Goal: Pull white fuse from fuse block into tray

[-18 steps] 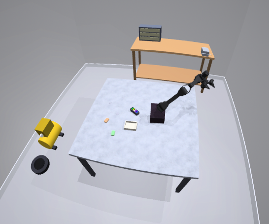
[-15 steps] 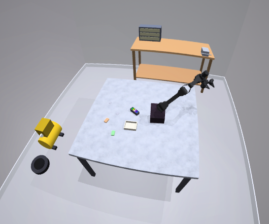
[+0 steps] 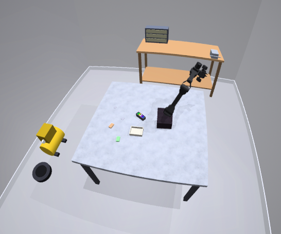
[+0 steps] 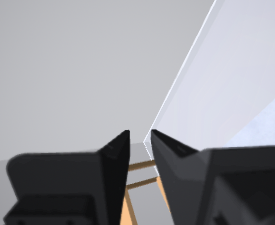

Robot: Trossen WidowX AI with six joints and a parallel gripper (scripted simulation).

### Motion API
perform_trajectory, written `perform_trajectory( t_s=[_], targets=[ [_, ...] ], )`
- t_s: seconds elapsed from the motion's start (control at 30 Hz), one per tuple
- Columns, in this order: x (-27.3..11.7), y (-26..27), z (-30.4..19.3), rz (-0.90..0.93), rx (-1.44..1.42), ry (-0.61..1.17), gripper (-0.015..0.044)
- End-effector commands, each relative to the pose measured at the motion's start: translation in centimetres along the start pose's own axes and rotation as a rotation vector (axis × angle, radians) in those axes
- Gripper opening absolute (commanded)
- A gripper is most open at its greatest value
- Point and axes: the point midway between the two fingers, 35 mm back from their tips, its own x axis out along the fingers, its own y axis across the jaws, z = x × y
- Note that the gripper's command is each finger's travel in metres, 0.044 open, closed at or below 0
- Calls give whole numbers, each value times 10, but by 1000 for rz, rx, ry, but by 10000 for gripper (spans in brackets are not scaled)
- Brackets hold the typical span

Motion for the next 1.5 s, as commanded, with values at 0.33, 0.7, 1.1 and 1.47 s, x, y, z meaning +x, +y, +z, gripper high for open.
perform_trajectory(
  t_s=[0.33,0.7,1.1,1.47],
  targets=[
    [-184,-35,-169,311,-969,491,68],
    [-297,-111,-230,577,-1467,748,68],
    [-452,-260,-243,1153,-2269,1002,68],
    [-543,-420,-175,1932,-2875,1173,68]
  ],
)
